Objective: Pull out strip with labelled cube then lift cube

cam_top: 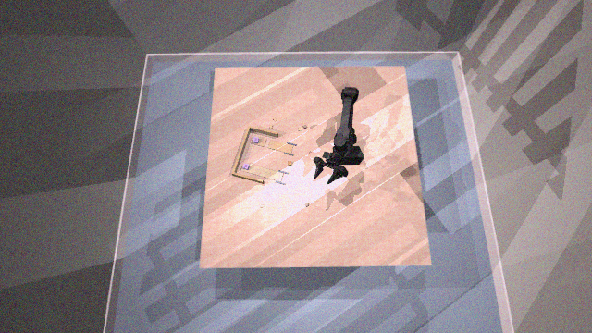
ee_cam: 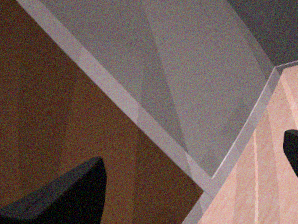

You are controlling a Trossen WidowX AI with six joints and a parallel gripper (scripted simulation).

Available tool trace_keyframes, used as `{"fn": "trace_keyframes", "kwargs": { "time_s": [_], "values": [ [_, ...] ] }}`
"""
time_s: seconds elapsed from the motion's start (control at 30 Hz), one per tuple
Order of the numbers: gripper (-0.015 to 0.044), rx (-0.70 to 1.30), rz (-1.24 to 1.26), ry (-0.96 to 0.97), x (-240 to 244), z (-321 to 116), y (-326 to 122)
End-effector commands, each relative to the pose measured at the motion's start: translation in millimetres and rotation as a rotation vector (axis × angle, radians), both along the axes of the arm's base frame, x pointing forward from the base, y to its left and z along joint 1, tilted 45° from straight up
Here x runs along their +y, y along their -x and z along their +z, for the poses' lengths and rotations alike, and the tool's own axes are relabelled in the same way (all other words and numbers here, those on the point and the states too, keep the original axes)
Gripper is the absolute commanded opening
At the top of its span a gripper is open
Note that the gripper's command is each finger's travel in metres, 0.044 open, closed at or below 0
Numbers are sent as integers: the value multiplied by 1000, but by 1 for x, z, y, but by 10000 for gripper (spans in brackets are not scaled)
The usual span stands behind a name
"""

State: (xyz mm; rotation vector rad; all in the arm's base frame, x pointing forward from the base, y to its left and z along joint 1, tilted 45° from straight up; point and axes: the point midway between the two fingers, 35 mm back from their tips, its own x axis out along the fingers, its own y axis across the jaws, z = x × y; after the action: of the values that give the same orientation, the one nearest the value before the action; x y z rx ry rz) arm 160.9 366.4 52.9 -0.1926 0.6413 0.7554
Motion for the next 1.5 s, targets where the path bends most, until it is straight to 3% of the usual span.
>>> {"fn": "trace_keyframes", "kwargs": {
  "time_s": [0.0,0.27,0.5,0.83,1.33,1.47],
  "values": [
    [400,-104,-116,106,-37,3,-41],
    [400,-295,-405,416,-143,20,-117],
    [400,-368,-633,743,-244,39,-146],
    [400,-370,-652,774,-253,41,-147],
    [6,35,-846,803,-223,-18,-223],
    [0,156,-936,823,-223,-42,-237]
  ]
}}
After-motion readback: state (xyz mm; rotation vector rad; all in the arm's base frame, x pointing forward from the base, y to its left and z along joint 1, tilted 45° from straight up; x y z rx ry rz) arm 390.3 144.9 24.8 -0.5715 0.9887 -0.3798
